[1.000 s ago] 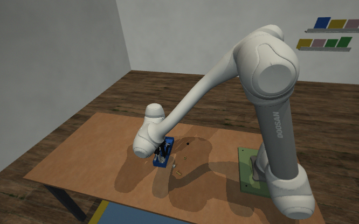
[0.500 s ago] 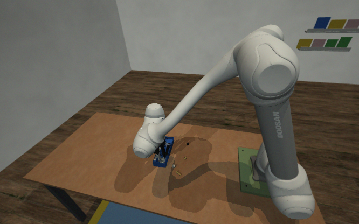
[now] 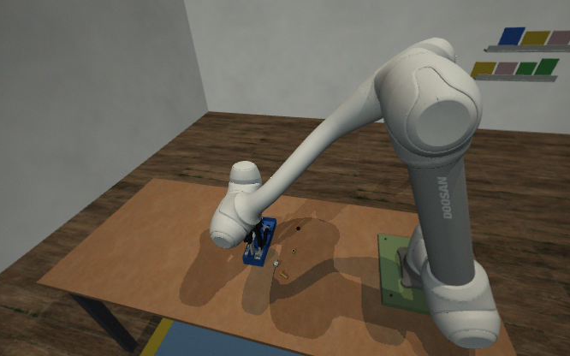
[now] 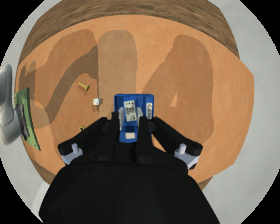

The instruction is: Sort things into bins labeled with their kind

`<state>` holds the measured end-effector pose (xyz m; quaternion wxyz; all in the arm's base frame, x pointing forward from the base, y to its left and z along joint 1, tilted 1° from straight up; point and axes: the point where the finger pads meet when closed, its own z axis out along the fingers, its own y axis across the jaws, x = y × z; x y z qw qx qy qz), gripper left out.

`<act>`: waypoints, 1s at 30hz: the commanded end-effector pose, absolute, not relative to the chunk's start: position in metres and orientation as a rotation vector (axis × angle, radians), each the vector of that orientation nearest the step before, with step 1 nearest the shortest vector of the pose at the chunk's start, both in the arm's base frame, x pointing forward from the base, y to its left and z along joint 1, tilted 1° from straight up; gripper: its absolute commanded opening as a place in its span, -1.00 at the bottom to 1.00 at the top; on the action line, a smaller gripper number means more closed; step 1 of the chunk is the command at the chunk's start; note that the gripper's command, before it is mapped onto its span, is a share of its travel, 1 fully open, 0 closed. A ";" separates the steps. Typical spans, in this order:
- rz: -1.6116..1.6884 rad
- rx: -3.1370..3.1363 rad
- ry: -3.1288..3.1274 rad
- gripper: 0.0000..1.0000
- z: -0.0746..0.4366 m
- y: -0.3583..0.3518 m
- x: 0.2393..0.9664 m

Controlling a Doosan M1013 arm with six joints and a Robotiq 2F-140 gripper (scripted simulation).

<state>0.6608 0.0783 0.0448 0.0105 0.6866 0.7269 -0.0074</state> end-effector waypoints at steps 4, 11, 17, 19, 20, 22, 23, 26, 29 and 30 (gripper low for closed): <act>-0.023 2.143 2.269 -0.61 0.050 0.078 0.661; -0.023 2.143 2.269 -0.61 0.059 0.079 0.661; -0.023 2.143 2.269 -0.61 0.084 0.079 0.661; -0.023 2.143 2.269 -0.61 0.084 0.079 0.661; -0.023 2.143 2.269 -0.61 0.084 0.079 0.661; -0.023 2.143 2.269 -0.61 0.084 0.079 0.661; -0.023 2.143 2.269 -0.61 0.084 0.079 0.661; -0.023 2.105 2.304 -0.63 0.086 0.085 0.636; -0.023 2.105 2.304 -0.63 0.088 0.090 0.612; -0.023 2.105 2.304 -0.63 0.089 0.092 0.604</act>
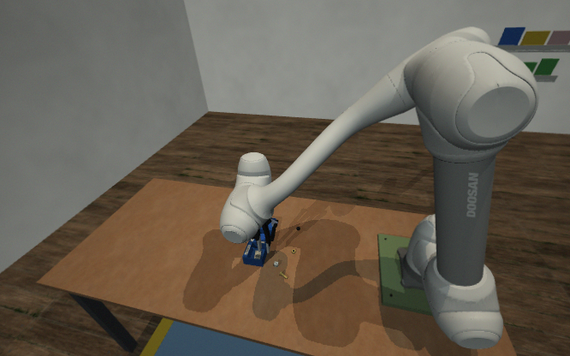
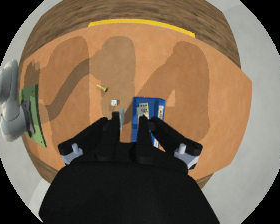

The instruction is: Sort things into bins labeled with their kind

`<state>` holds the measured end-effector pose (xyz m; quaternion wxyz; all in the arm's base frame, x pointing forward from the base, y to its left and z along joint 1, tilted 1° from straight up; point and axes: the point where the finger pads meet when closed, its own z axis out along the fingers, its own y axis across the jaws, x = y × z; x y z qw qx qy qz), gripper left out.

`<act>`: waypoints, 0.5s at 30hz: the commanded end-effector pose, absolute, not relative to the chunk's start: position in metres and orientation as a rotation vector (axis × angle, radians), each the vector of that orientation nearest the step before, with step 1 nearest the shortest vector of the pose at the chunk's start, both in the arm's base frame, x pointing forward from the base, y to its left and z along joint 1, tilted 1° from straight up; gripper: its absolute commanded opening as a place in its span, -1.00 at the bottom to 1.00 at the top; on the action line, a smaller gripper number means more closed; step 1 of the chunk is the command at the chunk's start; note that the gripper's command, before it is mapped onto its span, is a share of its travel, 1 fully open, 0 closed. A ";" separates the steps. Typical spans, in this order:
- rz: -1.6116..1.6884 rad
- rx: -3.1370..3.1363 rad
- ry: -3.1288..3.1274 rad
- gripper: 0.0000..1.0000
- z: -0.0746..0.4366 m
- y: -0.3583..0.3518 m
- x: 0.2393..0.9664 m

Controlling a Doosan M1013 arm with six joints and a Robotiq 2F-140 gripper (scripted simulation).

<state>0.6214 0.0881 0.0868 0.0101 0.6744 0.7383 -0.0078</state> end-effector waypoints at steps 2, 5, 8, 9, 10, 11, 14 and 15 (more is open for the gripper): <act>-0.023 2.105 2.304 -0.63 0.091 0.096 0.588; -0.023 2.105 2.304 -0.63 0.092 0.101 0.567; -0.023 2.105 2.304 -0.63 0.092 0.101 0.568; -0.023 2.105 2.304 -0.63 0.092 0.101 0.568; -0.023 2.105 2.304 -0.63 0.092 0.101 0.568; -0.023 2.105 2.304 -0.63 0.092 0.101 0.569; -0.023 2.105 2.304 -0.63 0.092 0.100 0.570; -0.023 2.105 2.304 -0.63 0.092 0.100 0.570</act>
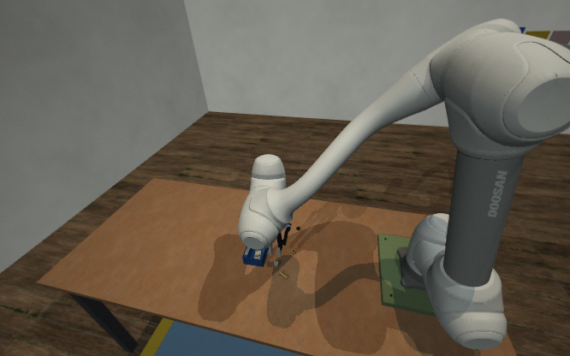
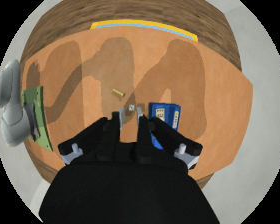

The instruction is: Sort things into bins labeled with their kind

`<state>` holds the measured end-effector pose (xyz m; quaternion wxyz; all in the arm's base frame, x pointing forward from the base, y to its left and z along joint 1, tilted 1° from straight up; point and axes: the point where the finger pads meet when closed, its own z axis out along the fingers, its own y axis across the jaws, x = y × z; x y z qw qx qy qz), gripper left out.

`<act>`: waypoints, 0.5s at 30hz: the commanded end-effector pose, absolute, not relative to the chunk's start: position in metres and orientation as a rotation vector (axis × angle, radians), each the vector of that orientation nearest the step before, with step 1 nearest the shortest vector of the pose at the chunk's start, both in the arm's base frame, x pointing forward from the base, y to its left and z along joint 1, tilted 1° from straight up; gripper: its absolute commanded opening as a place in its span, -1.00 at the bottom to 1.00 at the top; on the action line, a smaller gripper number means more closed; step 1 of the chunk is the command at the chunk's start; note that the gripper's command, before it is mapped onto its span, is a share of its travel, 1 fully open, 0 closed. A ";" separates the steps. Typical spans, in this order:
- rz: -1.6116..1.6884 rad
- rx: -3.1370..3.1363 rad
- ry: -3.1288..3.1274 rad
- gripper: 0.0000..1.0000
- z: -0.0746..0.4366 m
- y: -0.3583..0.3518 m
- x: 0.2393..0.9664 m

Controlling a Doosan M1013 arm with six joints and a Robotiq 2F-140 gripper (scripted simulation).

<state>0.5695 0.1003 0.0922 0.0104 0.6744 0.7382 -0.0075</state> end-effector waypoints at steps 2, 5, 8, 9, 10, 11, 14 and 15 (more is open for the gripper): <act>-0.023 2.105 2.304 -0.63 0.092 0.100 0.570; -0.023 2.105 2.304 -0.63 0.092 0.100 0.571; -0.023 2.105 2.304 -0.63 0.092 0.100 0.571; -0.023 2.105 2.304 -0.63 0.092 0.100 0.571; -0.023 2.105 2.304 -0.63 0.092 0.100 0.571; -0.023 2.105 2.304 -0.63 0.092 0.100 0.571; -0.023 2.105 2.304 -0.63 0.092 0.100 0.571; -0.023 2.105 2.304 -0.63 0.092 0.100 0.571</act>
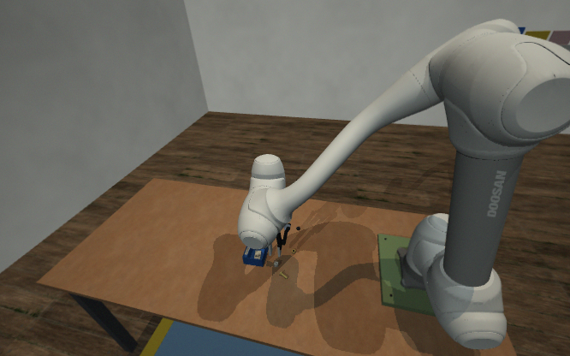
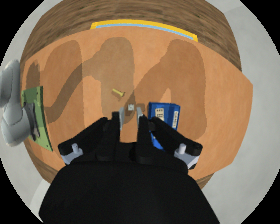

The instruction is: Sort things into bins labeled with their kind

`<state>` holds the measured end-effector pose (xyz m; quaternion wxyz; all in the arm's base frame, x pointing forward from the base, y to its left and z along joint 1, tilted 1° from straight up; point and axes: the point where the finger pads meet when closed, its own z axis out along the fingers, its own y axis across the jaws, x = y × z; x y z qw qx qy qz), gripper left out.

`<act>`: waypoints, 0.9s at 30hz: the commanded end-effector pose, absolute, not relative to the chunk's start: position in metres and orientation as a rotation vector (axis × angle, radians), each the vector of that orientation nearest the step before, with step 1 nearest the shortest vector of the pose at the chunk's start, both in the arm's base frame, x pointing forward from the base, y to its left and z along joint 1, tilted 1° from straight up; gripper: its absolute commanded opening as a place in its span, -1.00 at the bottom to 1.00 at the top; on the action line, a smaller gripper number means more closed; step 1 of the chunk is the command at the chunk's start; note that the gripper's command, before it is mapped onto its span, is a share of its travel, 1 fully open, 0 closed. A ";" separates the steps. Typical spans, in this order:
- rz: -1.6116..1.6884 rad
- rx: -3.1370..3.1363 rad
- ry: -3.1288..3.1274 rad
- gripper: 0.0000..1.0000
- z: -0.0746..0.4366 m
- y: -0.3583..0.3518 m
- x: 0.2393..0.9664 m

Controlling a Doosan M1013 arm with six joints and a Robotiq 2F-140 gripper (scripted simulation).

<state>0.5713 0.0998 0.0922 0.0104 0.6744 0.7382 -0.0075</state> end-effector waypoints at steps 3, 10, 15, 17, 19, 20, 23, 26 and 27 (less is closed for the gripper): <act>-0.023 2.105 2.304 -0.63 0.092 0.100 0.571; -0.023 2.105 2.304 -0.63 0.092 0.100 0.572; -0.023 2.105 2.304 -0.63 0.092 0.100 0.572; -0.023 2.105 2.304 -0.63 0.092 0.100 0.572; -0.023 2.105 2.304 -0.63 0.084 0.100 0.572; -0.023 2.105 2.304 -0.63 0.080 0.099 0.572; -0.023 2.105 2.304 -0.63 0.068 0.099 0.572; -0.023 2.105 2.304 -0.63 0.056 0.099 0.572; -0.023 2.105 2.304 -0.63 0.056 0.099 0.572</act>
